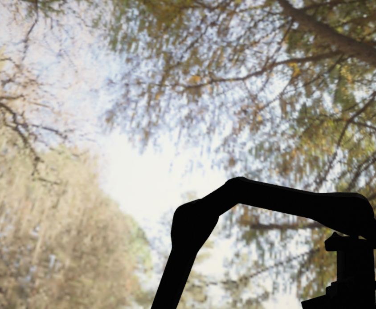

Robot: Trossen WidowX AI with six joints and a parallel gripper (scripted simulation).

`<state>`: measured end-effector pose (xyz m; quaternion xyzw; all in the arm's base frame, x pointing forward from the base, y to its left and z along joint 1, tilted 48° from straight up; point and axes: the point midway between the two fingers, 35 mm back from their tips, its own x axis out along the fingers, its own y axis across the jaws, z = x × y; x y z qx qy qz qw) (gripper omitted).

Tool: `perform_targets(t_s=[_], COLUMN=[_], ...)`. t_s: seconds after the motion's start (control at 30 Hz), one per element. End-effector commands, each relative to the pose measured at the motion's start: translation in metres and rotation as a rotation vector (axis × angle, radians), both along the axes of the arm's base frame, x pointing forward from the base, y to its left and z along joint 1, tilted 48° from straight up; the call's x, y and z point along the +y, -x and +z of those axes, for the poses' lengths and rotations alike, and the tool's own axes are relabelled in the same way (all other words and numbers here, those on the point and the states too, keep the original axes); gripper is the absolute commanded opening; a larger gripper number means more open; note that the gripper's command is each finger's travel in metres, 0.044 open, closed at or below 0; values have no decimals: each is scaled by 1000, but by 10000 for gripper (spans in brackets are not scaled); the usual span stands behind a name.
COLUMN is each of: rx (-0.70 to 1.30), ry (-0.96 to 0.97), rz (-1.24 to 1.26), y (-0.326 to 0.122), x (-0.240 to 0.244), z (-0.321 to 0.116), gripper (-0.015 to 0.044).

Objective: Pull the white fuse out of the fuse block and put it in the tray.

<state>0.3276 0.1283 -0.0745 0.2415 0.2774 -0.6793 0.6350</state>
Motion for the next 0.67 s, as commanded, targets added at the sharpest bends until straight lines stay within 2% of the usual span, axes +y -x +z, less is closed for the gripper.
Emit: perform_targets(t_s=[0.0,0.63], rx=[-2,0], ry=[-2,0], rz=[-10,-3], y=[0,0], x=[0,-1], z=[1,1], gripper=[330,330])
